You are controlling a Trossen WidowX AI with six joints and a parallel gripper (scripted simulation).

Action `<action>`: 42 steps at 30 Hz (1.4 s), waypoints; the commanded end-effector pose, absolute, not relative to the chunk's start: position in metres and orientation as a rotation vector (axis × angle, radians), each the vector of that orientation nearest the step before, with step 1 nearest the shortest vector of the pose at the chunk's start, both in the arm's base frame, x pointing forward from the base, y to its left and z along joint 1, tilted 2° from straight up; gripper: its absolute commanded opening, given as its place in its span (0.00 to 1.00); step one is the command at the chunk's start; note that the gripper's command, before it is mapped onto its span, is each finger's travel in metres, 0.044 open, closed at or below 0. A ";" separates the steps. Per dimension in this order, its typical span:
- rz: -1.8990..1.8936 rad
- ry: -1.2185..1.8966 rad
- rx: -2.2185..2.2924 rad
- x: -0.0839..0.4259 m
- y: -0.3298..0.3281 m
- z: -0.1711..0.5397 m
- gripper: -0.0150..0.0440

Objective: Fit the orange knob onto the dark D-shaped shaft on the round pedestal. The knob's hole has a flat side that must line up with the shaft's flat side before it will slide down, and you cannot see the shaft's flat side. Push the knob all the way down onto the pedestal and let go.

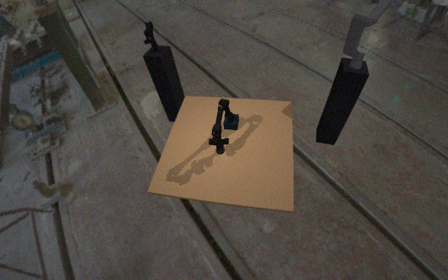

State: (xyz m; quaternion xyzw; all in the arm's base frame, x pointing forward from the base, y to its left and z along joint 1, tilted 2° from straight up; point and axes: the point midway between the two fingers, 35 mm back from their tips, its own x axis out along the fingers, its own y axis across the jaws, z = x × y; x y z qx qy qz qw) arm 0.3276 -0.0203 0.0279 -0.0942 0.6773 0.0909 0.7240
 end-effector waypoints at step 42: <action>0.366 1.474 -0.377 0.332 -0.020 0.029 0.25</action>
